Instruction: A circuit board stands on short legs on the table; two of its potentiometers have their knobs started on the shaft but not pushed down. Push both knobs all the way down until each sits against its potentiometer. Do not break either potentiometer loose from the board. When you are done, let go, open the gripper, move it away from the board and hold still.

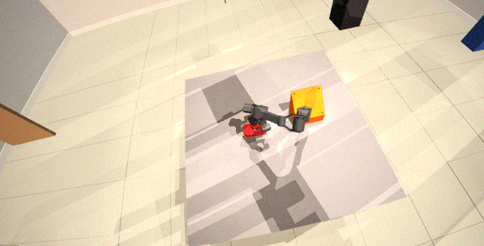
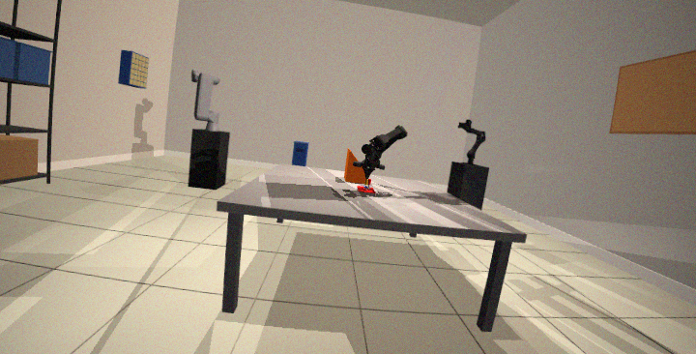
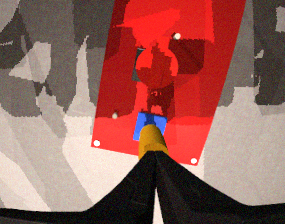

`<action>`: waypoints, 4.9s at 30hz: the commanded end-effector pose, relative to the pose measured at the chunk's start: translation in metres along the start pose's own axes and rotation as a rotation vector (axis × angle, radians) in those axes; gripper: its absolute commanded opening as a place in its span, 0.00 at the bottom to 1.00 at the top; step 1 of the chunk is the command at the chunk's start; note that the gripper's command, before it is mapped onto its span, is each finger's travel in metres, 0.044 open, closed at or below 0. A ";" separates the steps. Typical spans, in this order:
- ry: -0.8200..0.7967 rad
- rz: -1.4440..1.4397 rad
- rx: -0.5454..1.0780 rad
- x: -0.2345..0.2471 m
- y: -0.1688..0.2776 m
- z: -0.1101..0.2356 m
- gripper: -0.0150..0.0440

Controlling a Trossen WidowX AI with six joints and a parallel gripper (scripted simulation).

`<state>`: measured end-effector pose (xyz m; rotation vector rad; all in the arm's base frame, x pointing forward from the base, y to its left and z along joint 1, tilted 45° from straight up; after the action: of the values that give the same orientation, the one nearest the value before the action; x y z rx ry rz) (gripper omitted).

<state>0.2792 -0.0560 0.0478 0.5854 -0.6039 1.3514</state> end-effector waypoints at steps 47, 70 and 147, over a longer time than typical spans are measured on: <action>-0.006 0.006 0.003 0.001 -0.001 -0.007 0.25; -0.007 0.006 0.003 0.001 -0.001 -0.008 0.25; -0.006 0.008 0.001 0.014 -0.049 0.018 0.25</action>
<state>0.3284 -0.0654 0.0692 0.5871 -0.6081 1.3624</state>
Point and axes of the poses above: the point midway between the two fingers, 35 mm back from their tips, its own z axis back along the fingers, its own x axis across the jaws, y = z × x, the point moved 7 cm from there along z, back along the fingers, and after that the axes turned 15 degrees about -z, right-handed, at the moved point
